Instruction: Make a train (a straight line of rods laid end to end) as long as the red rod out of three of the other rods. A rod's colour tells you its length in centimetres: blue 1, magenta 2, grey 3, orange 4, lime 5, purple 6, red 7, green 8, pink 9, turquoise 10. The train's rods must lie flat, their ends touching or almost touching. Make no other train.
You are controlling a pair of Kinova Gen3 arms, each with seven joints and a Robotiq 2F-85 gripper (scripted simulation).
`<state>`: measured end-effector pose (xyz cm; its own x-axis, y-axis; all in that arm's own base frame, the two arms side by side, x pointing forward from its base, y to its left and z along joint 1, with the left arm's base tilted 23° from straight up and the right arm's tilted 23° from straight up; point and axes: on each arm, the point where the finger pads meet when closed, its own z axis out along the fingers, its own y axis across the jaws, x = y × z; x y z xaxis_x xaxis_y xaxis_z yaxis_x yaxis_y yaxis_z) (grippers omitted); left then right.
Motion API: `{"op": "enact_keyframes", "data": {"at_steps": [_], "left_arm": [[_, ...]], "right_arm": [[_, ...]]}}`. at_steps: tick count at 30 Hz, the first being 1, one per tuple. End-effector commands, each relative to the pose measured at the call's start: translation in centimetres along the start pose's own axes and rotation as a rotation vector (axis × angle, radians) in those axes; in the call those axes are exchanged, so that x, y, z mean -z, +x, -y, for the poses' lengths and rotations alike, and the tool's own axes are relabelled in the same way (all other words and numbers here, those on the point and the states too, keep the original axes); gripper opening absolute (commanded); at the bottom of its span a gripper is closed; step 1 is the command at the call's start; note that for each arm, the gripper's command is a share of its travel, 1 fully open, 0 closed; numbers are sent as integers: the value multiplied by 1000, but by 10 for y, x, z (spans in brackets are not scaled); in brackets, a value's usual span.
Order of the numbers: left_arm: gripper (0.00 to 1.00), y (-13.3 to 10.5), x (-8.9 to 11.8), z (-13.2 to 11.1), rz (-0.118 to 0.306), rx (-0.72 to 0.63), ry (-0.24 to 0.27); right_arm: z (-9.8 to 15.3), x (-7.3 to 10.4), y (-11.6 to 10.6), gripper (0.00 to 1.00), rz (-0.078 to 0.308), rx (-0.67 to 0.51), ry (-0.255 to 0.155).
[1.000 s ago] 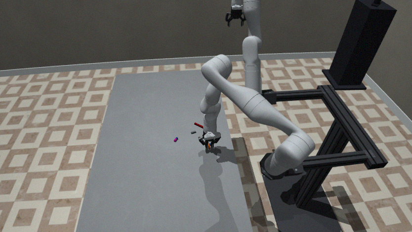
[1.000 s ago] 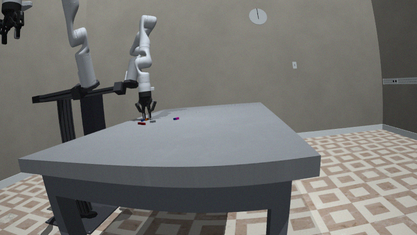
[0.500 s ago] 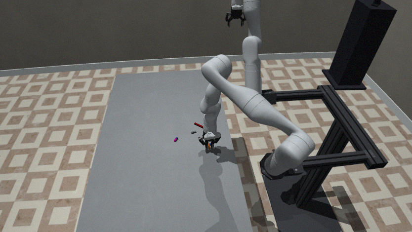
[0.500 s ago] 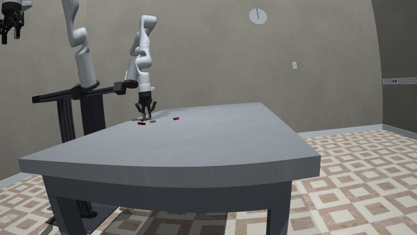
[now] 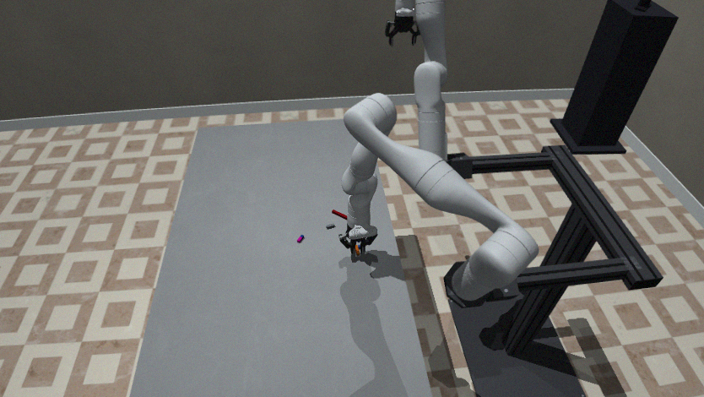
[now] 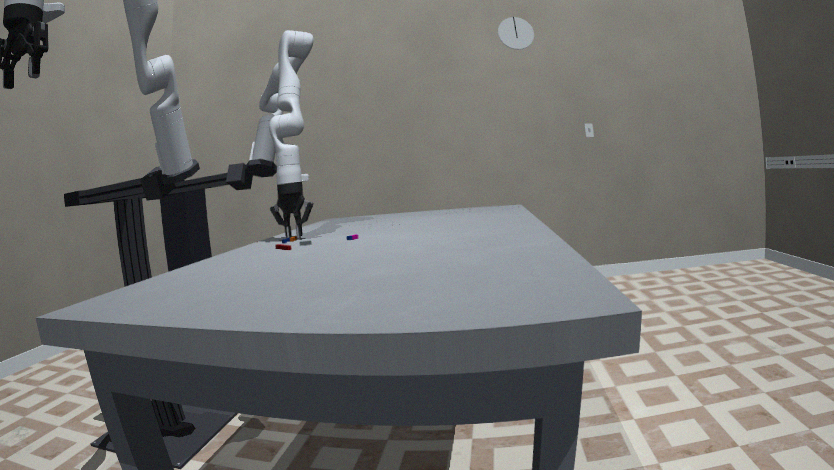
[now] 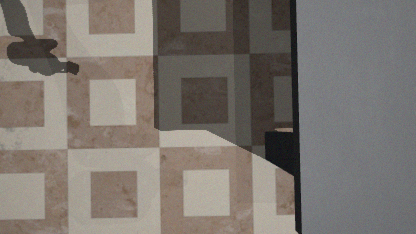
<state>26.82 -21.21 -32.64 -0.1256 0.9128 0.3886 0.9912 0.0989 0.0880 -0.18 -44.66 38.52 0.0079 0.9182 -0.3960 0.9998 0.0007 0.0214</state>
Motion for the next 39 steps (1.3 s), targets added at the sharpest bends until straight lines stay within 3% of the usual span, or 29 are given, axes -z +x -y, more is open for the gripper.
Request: {"op": "enact_keyframes", "data": {"at_steps": [1,2,3,39], "left_arm": [[317,-1,1,0,1,0,-1],[317,-1,1,0,1,0,-1],[175,-1,1,0,1,0,-1],[175,-1,1,0,1,0,-1]], "right_arm": [[0,1,0,1000,1,0,0],[0,1,0,1000,1,0,0],[0,1,0,1000,1,0,0],[0,1,0,1000,1,0,0]]}}
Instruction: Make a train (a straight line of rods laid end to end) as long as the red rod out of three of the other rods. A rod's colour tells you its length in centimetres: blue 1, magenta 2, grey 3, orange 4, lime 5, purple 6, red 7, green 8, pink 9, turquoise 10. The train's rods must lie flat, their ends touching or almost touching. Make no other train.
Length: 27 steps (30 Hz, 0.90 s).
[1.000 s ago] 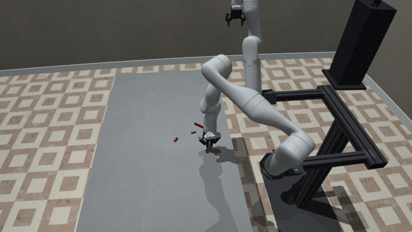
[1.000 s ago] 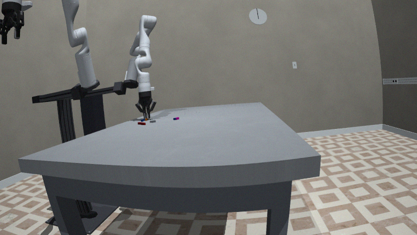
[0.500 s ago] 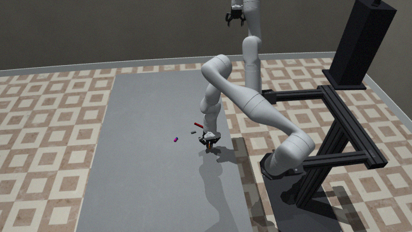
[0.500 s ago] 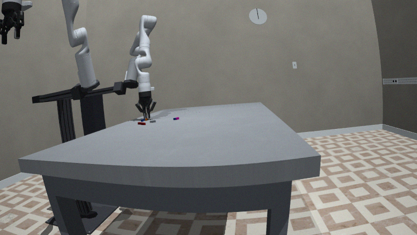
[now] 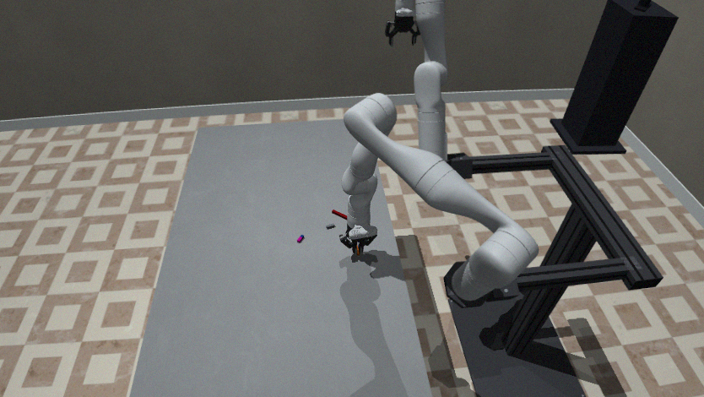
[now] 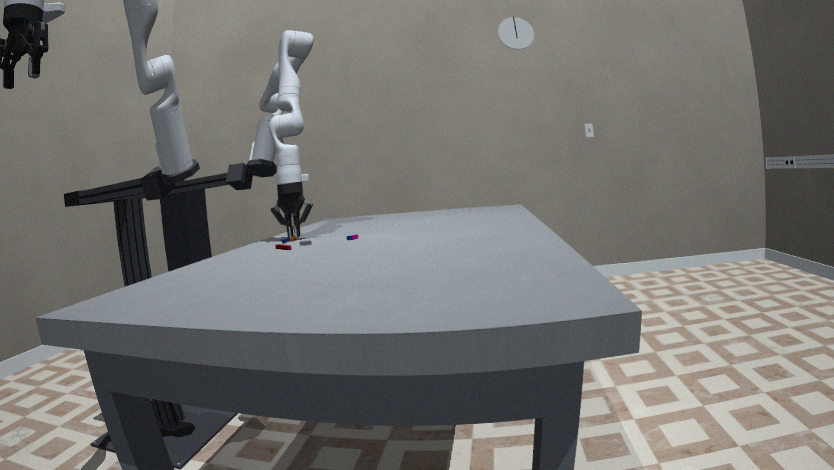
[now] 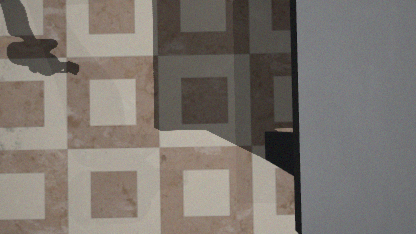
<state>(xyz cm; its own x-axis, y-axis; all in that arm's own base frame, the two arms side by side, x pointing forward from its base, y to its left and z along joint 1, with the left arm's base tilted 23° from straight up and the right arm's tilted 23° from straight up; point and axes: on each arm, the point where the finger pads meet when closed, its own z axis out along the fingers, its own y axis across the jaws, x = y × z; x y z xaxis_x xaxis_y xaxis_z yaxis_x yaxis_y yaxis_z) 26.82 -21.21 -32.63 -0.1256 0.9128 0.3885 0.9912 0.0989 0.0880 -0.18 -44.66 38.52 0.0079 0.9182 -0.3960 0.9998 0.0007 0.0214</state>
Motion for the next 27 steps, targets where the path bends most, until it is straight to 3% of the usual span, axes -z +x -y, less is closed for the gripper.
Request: {"op": "enact_keyframes", "data": {"at_steps": [1,6,16,27], "left_arm": [[175,-1,1,0,1,0,-1],[175,-1,16,0,1,0,-1],[175,-1,85,0,1,0,-1],[175,-1,101,0,1,0,-1]], "right_arm": [[0,1,0,1000,1,0,0],[0,1,0,1000,1,0,0],[0,1,0,1000,1,0,0],[0,1,0,1000,1,0,0]]}}
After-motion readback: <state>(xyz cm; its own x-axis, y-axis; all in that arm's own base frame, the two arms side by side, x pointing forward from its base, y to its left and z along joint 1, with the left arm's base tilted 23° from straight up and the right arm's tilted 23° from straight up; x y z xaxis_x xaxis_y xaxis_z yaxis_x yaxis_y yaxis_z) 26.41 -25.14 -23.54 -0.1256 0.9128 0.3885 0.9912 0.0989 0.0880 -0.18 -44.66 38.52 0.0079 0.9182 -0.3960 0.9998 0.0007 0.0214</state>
